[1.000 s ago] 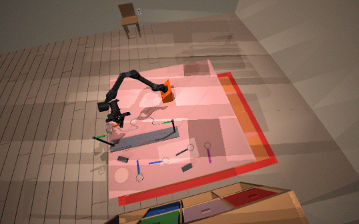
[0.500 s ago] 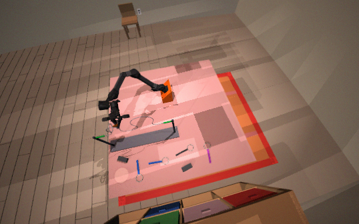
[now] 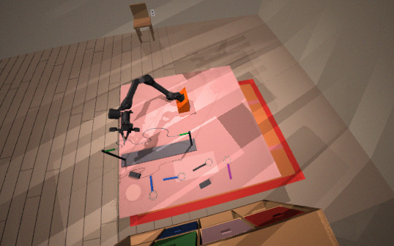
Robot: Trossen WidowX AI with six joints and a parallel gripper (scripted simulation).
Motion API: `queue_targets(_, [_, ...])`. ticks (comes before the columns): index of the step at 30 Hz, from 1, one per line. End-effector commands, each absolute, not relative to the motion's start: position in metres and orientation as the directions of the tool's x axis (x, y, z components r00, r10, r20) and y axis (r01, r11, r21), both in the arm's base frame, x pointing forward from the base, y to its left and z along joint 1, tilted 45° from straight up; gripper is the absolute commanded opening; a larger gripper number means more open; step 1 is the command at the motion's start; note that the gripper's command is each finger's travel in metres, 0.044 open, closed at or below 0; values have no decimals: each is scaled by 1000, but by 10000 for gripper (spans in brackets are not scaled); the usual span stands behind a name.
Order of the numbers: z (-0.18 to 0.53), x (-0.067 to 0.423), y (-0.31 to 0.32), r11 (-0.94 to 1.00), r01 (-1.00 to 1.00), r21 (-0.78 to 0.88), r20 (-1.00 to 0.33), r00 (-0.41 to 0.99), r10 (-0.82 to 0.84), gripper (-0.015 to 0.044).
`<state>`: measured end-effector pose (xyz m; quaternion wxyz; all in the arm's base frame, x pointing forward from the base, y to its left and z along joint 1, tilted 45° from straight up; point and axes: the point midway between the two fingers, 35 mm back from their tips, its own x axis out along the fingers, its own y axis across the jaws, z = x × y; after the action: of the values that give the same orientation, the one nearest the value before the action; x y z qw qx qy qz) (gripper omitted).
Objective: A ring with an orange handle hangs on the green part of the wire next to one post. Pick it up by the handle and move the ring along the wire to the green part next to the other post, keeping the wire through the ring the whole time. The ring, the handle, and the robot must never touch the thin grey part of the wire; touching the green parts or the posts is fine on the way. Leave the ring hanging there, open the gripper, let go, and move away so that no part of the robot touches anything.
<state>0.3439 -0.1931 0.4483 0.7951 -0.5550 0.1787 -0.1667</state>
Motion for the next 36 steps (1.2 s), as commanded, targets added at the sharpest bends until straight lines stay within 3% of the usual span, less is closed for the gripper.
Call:
queue_targets(1, [455,342,-195,250,73,-966,-56,879,-474,-150])
queue_targets(18, [483,342,-197,-143,82,-986,140,873,-468,-150])
queue_targets(36, [511,340,-188,-531,84,-843,325,866,-380,-150])
